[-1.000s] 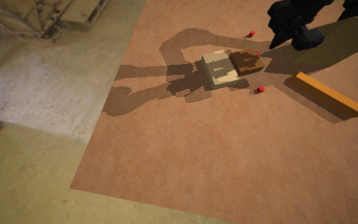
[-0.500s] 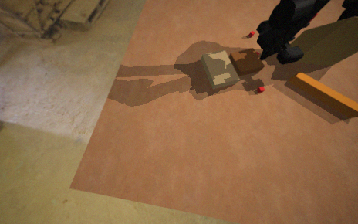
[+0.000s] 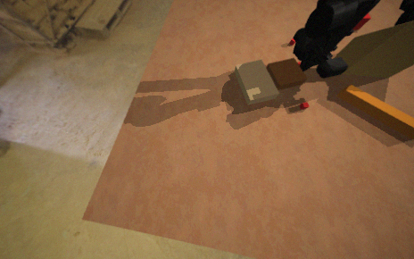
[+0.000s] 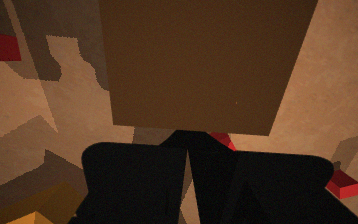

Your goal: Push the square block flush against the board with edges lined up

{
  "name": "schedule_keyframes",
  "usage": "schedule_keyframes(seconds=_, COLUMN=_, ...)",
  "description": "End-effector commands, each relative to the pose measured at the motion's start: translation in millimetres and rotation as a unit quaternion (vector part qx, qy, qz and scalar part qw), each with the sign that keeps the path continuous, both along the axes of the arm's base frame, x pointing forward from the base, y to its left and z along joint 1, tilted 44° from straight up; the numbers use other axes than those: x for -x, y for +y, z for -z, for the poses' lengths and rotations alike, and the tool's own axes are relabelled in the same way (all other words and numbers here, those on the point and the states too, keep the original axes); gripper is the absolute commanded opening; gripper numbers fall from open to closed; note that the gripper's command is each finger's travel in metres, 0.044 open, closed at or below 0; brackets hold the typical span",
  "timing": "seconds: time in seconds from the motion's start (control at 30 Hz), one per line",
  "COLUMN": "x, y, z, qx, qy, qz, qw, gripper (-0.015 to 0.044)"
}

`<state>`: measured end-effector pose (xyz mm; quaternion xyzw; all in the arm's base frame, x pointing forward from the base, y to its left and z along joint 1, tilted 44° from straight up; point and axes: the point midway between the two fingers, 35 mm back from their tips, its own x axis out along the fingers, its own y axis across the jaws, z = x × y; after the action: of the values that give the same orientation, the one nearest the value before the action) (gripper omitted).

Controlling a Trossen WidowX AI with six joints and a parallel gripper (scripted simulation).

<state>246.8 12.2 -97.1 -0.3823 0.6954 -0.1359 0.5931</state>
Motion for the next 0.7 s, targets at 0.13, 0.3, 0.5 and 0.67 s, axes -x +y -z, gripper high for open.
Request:
schedule_keyframes(seconds=0.13, x=-13.4, y=3.6, z=3.5, qx=0.002, qy=0.0, qz=-0.003, qw=1.0, gripper=0.0)
schedule_keyframes(seconds=0.3, x=-20.5, y=5.7, z=5.4, qx=0.002, qy=0.0, qz=-0.003, qw=1.0, gripper=0.0)
schedule_keyframes(seconds=0.5, x=-15.7, y=4.4, z=4.1, qx=0.002, qy=0.0, qz=-0.003, qw=1.0, gripper=0.0)
schedule_keyframes(seconds=0.67, x=-8.4, y=2.4, z=2.3, qx=0.002, qy=0.0, qz=-0.003, qw=1.0, gripper=0.0)
